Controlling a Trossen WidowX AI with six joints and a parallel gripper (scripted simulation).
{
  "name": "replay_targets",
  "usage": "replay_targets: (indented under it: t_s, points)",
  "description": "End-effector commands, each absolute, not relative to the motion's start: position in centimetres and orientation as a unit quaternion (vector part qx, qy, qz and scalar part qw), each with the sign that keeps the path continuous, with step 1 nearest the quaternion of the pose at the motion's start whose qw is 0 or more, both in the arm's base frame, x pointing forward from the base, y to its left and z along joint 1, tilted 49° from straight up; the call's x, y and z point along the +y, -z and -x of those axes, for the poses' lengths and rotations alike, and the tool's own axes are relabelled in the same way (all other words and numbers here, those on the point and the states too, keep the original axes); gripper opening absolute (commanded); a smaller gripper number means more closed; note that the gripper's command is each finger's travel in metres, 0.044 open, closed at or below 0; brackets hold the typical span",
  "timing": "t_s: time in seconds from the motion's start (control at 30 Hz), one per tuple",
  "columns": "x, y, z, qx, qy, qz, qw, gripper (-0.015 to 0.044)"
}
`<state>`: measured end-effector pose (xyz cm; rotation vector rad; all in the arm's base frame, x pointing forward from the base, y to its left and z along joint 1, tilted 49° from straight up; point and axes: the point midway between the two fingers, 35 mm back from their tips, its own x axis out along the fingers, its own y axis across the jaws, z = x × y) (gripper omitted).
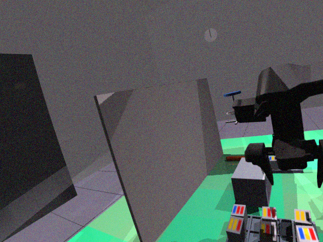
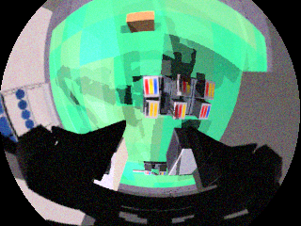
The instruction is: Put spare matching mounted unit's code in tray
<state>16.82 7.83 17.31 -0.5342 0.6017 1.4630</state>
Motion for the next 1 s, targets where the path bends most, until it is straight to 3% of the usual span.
replay_targets:
  t_s: [0.0, 0.13, 0.97]
  points:
    - [8.3, -16.9, -16.4, 0.26, -0.653, 0.243, 0.669, 0.0387]
    - [10.0, -15.0, -16.2, 0.259, -0.653, 0.243, 0.669, 0.03]
    - [12.3, -12.4, -16.4, 0.262, -0.652, 0.247, 0.667, 0.03]
